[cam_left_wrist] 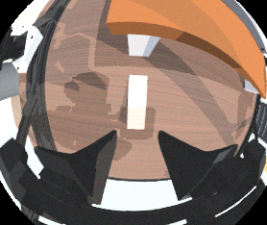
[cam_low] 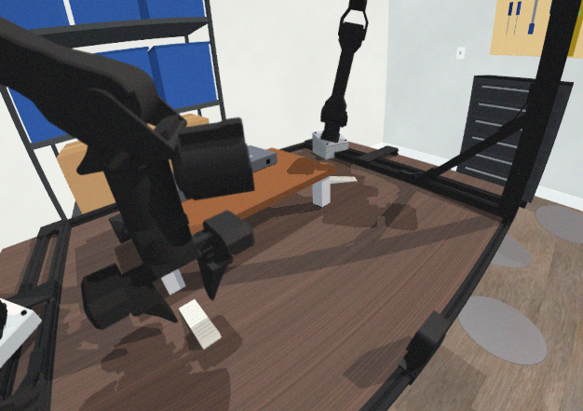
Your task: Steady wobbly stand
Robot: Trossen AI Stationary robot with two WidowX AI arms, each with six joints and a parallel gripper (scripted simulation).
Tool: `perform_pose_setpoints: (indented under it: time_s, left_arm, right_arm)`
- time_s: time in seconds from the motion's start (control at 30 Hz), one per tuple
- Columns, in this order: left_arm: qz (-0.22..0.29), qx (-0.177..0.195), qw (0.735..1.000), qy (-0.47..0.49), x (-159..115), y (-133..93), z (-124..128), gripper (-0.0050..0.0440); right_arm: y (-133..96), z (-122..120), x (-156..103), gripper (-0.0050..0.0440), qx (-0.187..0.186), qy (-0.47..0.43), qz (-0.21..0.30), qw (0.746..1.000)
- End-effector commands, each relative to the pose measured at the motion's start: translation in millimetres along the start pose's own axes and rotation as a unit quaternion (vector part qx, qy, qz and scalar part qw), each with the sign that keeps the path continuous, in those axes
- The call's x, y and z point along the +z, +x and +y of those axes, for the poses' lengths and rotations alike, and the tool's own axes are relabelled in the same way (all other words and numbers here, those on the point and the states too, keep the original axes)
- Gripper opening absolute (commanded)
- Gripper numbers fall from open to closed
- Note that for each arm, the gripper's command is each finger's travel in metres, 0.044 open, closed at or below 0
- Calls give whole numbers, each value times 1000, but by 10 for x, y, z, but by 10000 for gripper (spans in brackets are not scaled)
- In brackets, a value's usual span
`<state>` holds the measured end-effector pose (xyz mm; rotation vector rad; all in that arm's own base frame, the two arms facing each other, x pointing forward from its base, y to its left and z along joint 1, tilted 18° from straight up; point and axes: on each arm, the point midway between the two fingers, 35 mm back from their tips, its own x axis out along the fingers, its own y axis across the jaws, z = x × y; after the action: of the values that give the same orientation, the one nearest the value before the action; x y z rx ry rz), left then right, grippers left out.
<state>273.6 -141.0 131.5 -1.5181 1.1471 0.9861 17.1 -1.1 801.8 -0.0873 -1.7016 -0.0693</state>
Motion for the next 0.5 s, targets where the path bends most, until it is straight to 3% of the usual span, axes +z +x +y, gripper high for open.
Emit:
perform_pose_setpoints:
  time_s: [0.0,0.17,0.37,0.47]
  left_arm:
    - [0,0,1000,0,0,0,0,242]
    - [0,0,1000,0,0,0,0,242]
    - [0,0,1000,0,0,0,0,242]
    - [0,0,1000,0,0,0,0,242]
  right_arm:
    - [13,-8,-27,0,-2,-5,-3,1000]
    - [1,-62,-25,0,19,-147,2,989]
    - [18,-125,14,0,41,-320,-2,947]
    - [18,-125,14,0,41,-320,-2,947]
